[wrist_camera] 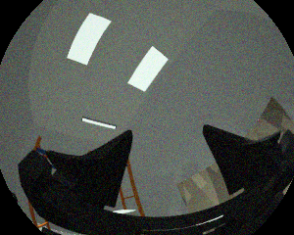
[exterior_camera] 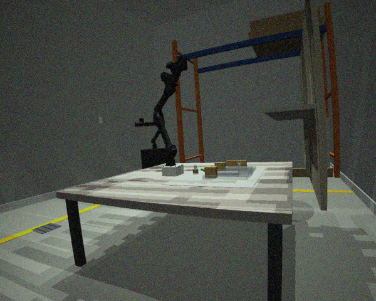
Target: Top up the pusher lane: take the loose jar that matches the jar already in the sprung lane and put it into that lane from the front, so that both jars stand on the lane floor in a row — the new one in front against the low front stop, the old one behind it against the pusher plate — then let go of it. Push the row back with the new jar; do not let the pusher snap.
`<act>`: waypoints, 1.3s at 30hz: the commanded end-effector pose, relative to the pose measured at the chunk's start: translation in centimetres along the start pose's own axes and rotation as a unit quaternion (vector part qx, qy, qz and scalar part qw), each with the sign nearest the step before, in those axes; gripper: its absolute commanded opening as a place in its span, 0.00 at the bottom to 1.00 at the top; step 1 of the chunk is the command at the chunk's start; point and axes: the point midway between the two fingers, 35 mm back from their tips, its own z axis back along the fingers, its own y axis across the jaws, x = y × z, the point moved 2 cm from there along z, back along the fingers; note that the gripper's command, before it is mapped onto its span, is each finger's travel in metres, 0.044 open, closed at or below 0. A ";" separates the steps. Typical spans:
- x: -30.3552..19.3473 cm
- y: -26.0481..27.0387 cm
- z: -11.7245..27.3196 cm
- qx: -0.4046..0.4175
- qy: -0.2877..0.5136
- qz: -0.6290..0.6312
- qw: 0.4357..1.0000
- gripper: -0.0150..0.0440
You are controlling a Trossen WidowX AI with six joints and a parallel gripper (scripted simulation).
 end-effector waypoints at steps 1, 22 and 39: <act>-0.1 -0.1 0.0 -0.002 0.001 0.000 1.000 0.98; -20.2 -18.9 10.8 -0.314 0.324 0.019 0.892 1.00; -32.0 -23.8 34.9 -0.445 0.666 0.060 0.596 1.00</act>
